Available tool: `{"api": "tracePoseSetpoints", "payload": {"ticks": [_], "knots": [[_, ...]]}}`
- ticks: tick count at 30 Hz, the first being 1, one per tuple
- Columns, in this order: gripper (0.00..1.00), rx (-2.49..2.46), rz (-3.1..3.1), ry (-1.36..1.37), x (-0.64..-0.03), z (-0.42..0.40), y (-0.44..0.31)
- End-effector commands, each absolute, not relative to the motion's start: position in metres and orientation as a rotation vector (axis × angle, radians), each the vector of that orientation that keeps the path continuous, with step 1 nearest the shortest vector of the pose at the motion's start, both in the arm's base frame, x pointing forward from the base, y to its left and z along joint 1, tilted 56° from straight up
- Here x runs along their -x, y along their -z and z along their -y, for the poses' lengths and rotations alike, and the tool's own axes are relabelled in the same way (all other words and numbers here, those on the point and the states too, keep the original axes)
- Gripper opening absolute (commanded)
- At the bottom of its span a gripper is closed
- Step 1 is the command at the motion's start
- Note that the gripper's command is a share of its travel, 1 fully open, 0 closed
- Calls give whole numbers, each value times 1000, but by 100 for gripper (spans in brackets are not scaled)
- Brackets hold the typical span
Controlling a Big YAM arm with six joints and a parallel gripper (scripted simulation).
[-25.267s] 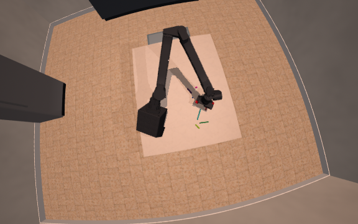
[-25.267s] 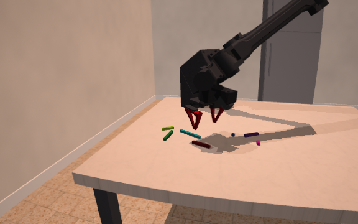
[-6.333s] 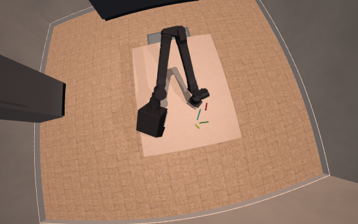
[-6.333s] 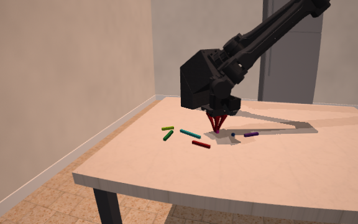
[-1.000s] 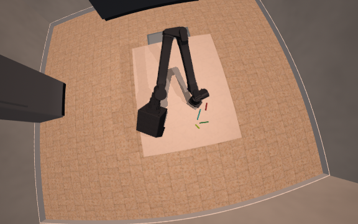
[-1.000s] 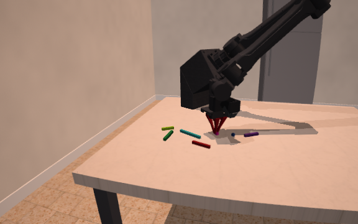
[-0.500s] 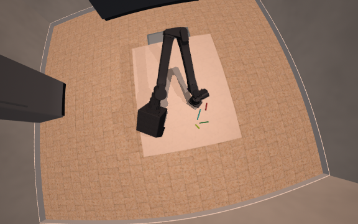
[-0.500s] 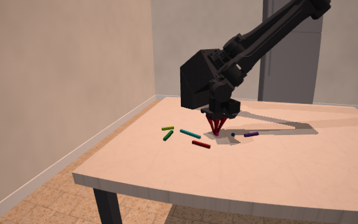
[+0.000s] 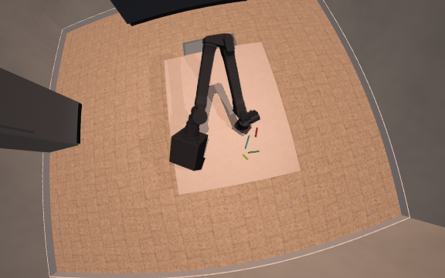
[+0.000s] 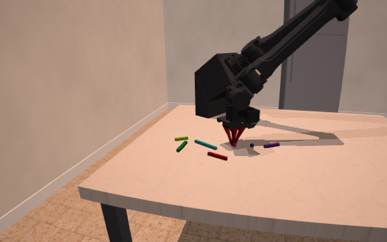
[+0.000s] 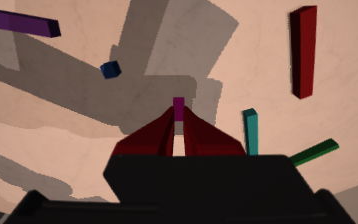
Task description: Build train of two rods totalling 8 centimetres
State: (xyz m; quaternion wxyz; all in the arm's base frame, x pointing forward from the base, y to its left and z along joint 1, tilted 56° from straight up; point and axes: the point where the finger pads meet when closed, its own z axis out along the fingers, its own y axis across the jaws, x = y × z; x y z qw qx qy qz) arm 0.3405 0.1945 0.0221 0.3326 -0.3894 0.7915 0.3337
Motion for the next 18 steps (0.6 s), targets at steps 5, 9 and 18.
{"api": "tracePoseSetpoints", "payload": {"ticks": [5,9,18], "knots": [[4,1027,-2074,-884,-338,-200,-18],[4,1027,-2074,-884,-338,-200,-18],[12,1027,-2074,-884,-338,-200,-18]]}}
